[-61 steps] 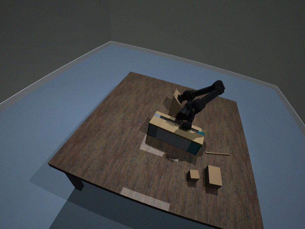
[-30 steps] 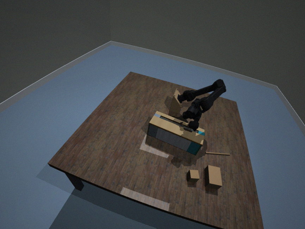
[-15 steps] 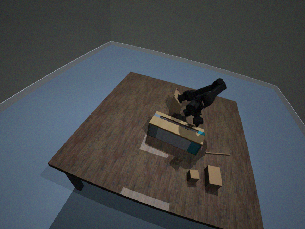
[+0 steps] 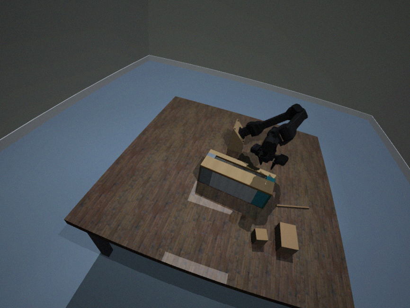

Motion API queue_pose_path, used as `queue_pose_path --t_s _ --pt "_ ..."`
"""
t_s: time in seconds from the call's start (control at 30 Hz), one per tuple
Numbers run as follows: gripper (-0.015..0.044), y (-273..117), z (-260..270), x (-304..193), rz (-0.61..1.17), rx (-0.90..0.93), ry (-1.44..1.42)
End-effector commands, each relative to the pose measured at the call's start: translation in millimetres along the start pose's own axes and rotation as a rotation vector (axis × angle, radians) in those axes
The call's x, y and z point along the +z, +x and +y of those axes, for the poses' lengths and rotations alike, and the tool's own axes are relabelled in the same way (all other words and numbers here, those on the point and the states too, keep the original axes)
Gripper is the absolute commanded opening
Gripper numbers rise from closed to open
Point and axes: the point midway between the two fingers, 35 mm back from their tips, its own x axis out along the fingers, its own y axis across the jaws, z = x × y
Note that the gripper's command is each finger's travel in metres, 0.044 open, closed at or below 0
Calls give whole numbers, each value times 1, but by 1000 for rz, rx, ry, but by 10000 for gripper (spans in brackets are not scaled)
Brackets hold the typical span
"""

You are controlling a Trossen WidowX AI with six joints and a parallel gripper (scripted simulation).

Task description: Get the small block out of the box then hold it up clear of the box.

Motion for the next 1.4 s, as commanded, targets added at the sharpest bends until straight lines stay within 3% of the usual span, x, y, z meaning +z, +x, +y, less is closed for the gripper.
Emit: queue_pose_path --t_s 0.0,0.63,1.17,1.37 --pt "285 3 14 -21 -54 -136 -1090" --pt "285 2 31 -41 -11 -347 -2309" --pt "285 -2 47 -57 156 -598 -3269" --pt "285 -3 49 -59 211 -647 -3433"
